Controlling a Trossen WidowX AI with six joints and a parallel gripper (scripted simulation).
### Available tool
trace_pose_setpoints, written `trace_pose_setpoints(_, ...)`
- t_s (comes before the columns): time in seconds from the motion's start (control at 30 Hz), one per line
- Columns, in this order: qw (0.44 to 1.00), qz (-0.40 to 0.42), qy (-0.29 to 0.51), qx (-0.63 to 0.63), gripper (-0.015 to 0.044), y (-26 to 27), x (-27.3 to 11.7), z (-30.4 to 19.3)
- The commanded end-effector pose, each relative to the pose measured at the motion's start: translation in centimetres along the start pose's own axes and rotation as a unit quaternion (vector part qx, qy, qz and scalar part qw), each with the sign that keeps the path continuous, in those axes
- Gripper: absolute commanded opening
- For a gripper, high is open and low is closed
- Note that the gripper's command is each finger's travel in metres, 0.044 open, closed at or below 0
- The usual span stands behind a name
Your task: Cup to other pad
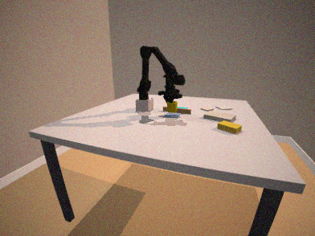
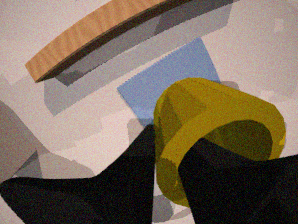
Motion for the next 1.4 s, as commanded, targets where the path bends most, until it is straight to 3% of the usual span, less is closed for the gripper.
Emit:
trace_pose_setpoints(0.0, 1.000, -0.003, -0.003, -0.001, 0.0000, -0.1, -1.5, 0.0)
trace_pose_setpoints(0.2, 1.000, -0.002, -0.003, -0.001, 0.0000, 0.1, -3.2, -0.1)
trace_pose_setpoints(1.37, 1.000, -0.002, -0.003, 0.000, 0.0000, 1.7, -2.9, 2.3)
Point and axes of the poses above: the point midway between the two fingers, 35 mm back from their tips, its own x axis out along the fingers, its own y axis across the jaws, z = x × y, the point moved 4 cm from there along -x, back along the fingers, and after that the axes turned 11 degrees about x, right-handed, at the moved point
